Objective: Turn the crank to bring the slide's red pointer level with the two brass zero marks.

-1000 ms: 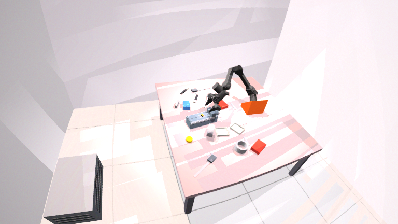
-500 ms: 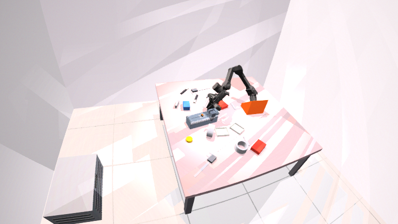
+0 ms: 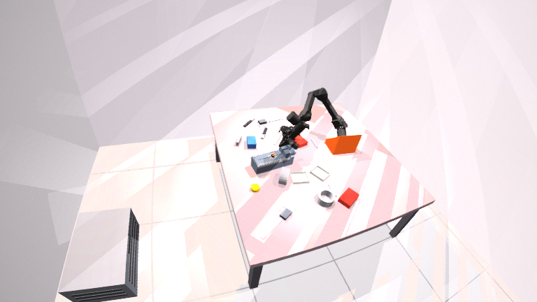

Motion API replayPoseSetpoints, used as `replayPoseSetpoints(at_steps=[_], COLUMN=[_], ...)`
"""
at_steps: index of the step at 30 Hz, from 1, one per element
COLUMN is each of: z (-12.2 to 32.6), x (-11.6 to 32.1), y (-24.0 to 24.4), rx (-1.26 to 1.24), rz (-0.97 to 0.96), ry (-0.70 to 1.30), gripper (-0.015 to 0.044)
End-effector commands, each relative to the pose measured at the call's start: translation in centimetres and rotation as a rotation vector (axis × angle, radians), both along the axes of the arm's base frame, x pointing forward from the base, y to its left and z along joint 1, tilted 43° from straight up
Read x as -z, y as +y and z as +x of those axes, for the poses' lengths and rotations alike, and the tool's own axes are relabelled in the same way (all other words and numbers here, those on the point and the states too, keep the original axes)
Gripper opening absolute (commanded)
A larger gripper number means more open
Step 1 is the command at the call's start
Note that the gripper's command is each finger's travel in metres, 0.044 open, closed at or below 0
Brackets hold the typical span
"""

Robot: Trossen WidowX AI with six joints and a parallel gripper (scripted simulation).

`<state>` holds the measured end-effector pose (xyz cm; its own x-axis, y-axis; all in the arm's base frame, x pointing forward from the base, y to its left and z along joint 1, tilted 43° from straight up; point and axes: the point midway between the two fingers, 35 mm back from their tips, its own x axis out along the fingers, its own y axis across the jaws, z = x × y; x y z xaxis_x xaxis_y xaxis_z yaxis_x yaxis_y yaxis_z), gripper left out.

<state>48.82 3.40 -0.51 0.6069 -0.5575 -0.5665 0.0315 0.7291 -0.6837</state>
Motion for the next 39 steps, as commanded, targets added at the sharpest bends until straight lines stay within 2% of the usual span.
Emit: replayPoseSetpoints(at_steps=[1,3,20,21,37,39], z=[0.00,0.00,0.00,0.00,0.00,0.00], x=[0.00,0.00,0.00,0.00,0.00,0.00], y=[-0.01,-0.01,-0.01,-0.01,-0.01,-0.01], rx=[0.000,0.000,0.000,0.000,0.000,0.000], rz=[0.000,0.000,0.000,0.000,0.000,0.000], ry=[0.000,0.000,0.000,0.000,0.000,0.000], gripper=[0.0000,0.0000,0.0440,0.0440,0.0020,0.0000])
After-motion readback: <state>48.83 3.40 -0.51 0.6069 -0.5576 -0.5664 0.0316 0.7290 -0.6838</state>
